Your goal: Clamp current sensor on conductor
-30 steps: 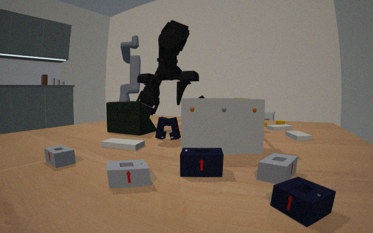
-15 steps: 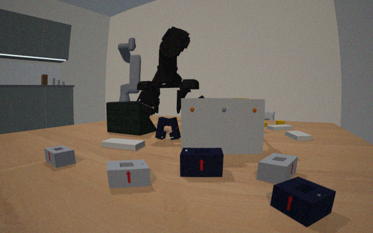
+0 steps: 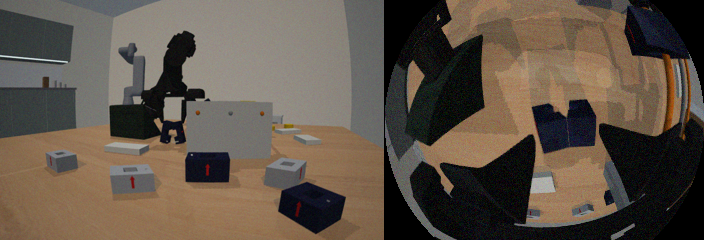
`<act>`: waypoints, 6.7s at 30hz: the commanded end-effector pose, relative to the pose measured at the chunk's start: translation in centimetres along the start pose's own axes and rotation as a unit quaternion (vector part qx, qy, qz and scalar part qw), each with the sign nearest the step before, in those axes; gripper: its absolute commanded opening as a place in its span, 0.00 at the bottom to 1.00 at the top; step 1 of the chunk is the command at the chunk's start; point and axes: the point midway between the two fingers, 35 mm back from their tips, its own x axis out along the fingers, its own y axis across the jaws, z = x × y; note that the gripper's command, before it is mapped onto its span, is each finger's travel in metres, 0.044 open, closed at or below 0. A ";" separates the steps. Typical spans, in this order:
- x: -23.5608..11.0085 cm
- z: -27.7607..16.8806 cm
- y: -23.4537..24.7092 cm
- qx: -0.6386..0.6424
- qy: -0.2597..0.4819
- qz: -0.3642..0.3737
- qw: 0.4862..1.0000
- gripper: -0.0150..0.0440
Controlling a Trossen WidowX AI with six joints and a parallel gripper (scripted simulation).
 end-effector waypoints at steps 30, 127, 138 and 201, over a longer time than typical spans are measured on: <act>-5.7 -0.4 -0.4 0.001 0.000 0.000 1.000 0.25; -12.0 1.8 -15.7 0.926 -0.095 -0.047 0.364 0.25; -11.9 2.9 -18.2 0.970 -0.116 -0.026 0.214 0.25; -7.0 4.4 -22.3 0.990 -0.133 0.005 0.040 0.25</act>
